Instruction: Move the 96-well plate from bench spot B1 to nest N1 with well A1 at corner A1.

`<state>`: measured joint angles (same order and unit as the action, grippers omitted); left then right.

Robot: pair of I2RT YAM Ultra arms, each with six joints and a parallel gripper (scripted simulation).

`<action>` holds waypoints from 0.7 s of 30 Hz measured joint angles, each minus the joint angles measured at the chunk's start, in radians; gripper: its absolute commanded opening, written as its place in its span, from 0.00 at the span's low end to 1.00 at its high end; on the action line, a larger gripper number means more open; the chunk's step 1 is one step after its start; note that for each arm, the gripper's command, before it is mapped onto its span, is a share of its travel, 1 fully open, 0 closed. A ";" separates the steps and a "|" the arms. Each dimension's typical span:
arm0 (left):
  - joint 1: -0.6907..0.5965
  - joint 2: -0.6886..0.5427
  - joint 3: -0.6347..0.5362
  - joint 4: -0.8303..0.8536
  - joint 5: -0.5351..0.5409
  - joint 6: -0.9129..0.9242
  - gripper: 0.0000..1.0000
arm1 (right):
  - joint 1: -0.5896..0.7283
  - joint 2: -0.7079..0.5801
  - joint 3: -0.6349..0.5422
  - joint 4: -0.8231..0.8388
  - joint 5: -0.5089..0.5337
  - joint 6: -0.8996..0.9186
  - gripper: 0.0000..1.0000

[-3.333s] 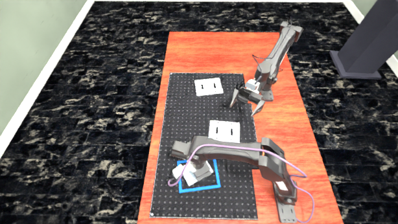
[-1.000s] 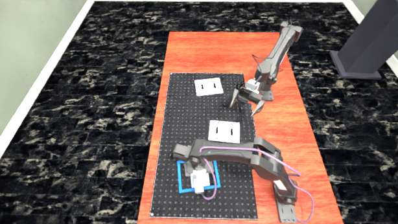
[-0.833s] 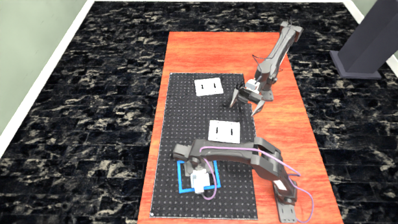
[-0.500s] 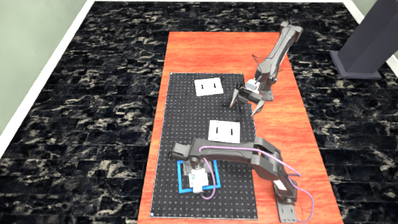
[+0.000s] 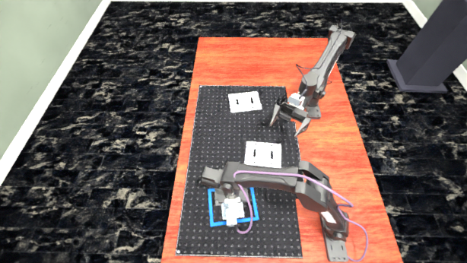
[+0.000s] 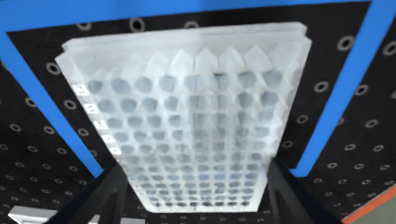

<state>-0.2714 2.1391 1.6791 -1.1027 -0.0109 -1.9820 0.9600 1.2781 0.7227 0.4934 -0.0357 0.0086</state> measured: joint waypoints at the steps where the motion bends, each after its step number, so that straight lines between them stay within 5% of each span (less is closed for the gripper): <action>1: 0.002 0.000 0.002 -0.008 -0.013 0.000 0.78 | 0.000 0.000 0.000 0.000 0.000 0.000 1.00; 9: 0.042 0.011 0.001 -0.074 -0.092 0.002 0.78 | 0.000 0.000 0.000 0.000 0.000 0.000 1.00; 21: 0.008 -0.028 0.074 -0.087 0.000 0.002 0.78 | 0.000 0.000 0.000 0.000 0.000 0.000 1.00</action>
<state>-0.2634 2.1113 1.7535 -1.1896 -0.0109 -1.9804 0.9600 1.2781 0.7227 0.4934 -0.0357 0.0086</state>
